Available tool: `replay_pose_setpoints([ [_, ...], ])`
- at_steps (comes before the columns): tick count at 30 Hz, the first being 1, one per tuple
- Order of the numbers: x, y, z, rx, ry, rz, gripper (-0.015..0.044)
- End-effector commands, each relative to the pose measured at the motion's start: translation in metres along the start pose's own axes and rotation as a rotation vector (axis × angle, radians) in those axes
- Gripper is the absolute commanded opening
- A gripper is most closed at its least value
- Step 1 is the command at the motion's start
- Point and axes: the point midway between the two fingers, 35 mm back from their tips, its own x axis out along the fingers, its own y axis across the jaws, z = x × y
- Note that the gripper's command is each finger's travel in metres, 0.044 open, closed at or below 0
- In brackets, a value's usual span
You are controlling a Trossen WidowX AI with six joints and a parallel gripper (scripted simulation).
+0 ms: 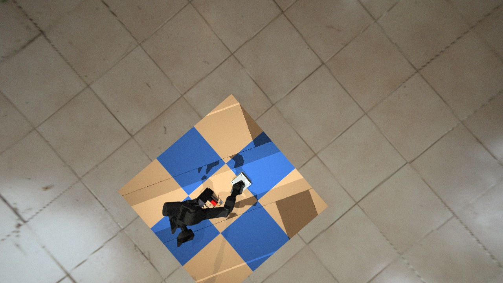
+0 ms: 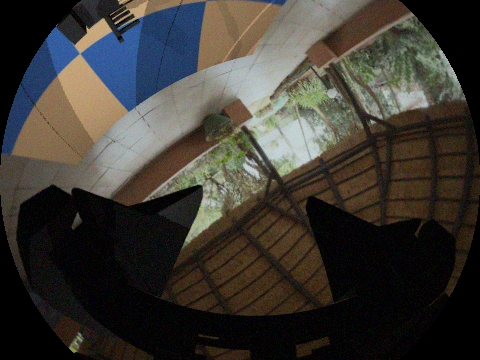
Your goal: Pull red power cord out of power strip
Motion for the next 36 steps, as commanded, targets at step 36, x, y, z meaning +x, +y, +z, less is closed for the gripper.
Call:
replay_pose_setpoints([
  [36, 0.144, 0.106, 0.228, -2.552, -0.605, -0.911, 0.0160],
])
